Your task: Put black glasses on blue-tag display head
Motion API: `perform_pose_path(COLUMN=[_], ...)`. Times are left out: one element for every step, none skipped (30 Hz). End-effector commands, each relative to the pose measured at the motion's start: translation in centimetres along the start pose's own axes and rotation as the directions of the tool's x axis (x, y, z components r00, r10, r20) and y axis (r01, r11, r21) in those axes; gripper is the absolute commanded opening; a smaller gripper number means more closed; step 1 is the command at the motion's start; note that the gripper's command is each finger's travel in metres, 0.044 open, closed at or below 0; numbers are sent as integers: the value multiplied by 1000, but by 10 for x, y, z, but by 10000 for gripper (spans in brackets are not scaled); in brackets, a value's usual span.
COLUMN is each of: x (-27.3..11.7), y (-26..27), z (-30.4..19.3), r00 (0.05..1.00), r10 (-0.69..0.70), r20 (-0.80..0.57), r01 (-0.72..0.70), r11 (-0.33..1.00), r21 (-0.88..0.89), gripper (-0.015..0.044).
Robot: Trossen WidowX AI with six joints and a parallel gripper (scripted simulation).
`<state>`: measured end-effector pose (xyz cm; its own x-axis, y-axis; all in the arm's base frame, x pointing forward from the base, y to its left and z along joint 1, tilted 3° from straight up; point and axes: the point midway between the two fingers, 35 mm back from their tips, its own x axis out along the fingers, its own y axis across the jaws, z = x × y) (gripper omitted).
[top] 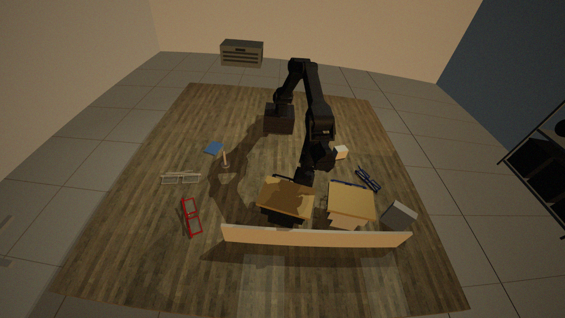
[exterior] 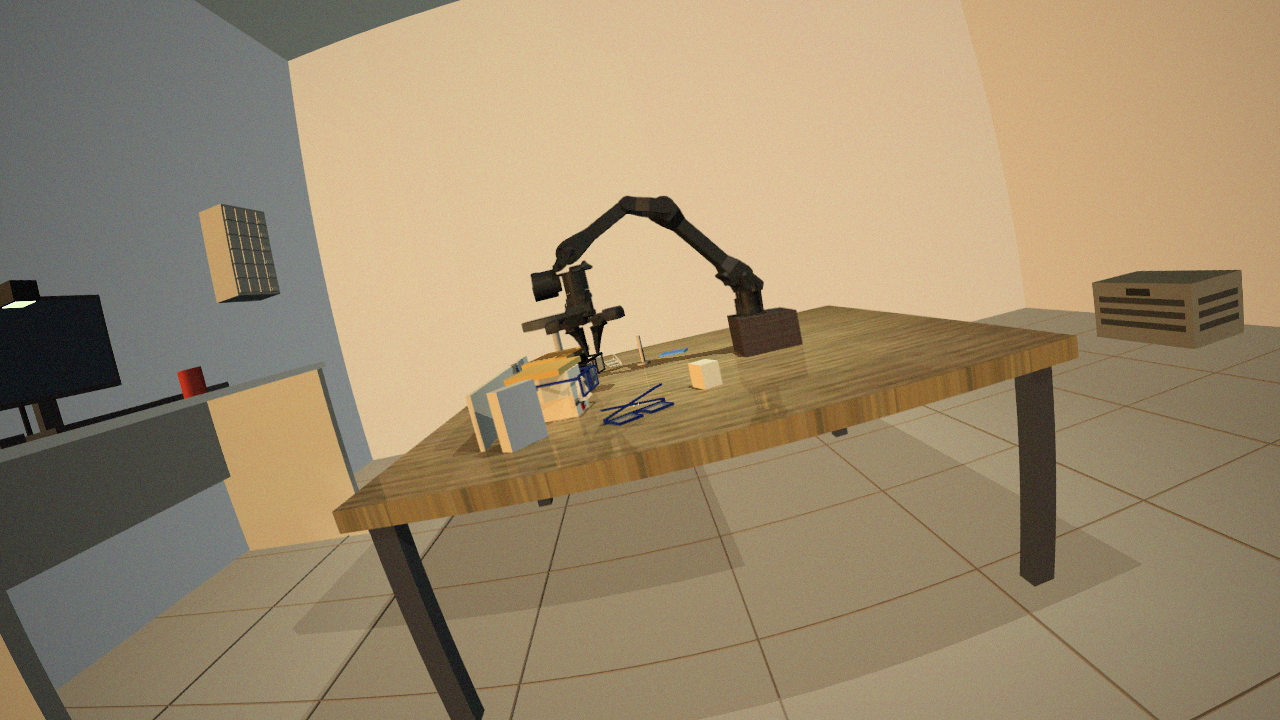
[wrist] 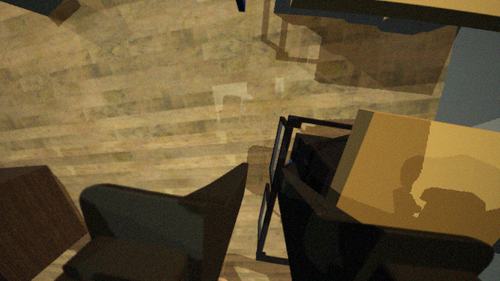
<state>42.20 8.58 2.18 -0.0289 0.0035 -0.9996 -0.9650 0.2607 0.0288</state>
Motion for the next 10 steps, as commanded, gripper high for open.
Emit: perform_pose_path(x=[-7,-8,-8,-8,-8,-8,-10,-12,-14,-17], y=[23,24,24,24,24,26,29,33,38,43], z=[2,2,2,2,2,2,2,2,2,2], r00=[1000,1000,1000,1000,1000,1000,1000,1000,1000,1000], r10=[-2,-2,-2,-2,-2,-1,-1,-1,0,0], r20=[8,8,8,8,8,8,8,8,8,8], r01=[2,2,2,2,2,1,1,1,0,0], r11=[1000,1000,1000,1000,1000,1000,1000,1000,1000,1000], r21=[1,1,1,1,1,1,1,1,1,1], gripper=[107,107,107,107,107,107,107,107,107,107])
